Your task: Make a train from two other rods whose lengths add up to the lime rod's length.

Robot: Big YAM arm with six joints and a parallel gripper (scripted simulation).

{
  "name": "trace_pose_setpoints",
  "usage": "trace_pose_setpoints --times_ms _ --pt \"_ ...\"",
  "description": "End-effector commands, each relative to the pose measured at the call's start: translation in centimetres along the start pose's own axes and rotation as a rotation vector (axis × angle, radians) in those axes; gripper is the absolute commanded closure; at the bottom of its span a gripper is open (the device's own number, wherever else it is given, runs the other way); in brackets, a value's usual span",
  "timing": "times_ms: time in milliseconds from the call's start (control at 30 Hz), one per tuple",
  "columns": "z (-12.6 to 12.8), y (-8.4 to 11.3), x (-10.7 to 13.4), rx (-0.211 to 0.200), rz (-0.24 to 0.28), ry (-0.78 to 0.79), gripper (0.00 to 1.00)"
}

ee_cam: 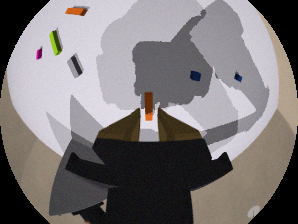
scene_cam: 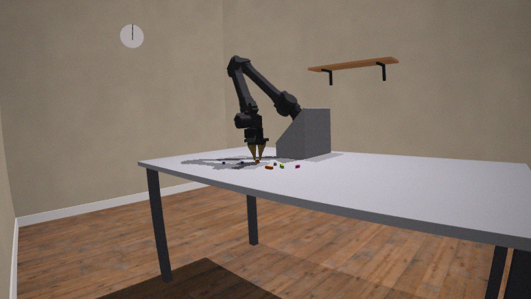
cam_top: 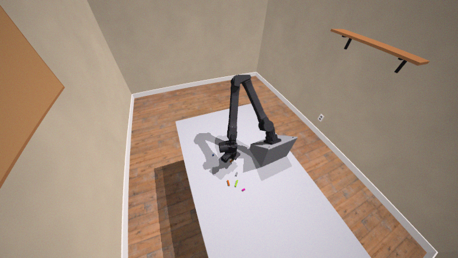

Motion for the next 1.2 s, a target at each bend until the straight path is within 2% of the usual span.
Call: trace_pose_setpoints --times_ms 0,267,1167 --pt "-0.14 -0.36 0.14 0.000 -0.004 0.007 0.76" --pt "0.02 -1.13 0.11 -0.004 -0.001 0.012 0.76" --pt "-0.13 -0.96 0.03 0.001 -0.006 0.013 0.76"
Point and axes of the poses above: the point where the finger pads meet when closed, its own y axis back along the fingers, its own z axis across the jaws, x = y × z, the point moved 7 cm from there along y, back along the fingers, and after that the axes turned 14 degrees about y, right-handed, at the moved point
